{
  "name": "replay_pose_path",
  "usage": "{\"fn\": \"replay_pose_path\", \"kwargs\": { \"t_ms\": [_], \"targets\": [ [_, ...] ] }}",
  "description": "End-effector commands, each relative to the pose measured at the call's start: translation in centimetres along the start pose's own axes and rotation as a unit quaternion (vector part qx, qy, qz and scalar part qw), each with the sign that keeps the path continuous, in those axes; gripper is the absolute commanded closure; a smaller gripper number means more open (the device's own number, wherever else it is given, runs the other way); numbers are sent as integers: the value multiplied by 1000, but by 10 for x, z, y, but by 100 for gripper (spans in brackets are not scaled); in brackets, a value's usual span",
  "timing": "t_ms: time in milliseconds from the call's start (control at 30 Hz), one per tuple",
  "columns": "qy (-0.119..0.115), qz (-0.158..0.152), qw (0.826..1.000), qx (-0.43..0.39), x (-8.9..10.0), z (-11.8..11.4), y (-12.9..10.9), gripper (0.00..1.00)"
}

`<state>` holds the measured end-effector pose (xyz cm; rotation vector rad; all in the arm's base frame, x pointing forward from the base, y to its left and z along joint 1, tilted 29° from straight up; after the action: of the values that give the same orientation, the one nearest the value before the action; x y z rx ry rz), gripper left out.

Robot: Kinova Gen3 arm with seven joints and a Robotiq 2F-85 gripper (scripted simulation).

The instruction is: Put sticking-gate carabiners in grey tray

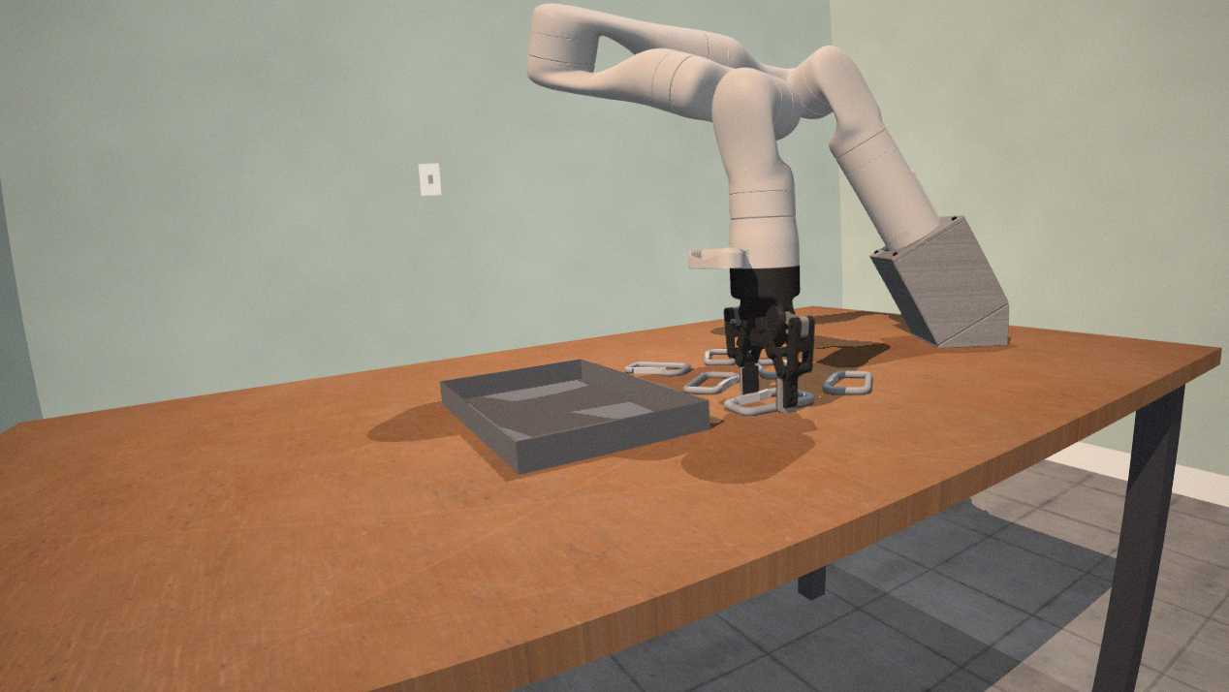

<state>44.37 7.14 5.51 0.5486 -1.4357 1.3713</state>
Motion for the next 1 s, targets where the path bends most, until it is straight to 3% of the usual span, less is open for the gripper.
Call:
{"fn": "replay_pose_path", "kwargs": {
  "t_ms": [0, 967],
  "targets": [
    [0, 1, 1000, 0, 1, 0, 0, 25],
    [0, 1, 1000, 0, 1, 0, 0, 29]
  ]
}}
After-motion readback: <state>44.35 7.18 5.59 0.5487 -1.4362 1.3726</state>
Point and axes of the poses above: the point where the finger pads meet when closed, its own x axis back along the fingers, its own z axis across the jaws, y = z × x, the point moved 7 cm from there along x, back along the fingers, and after that the axes turned 7 degrees about -x, right-handed, at the moved point
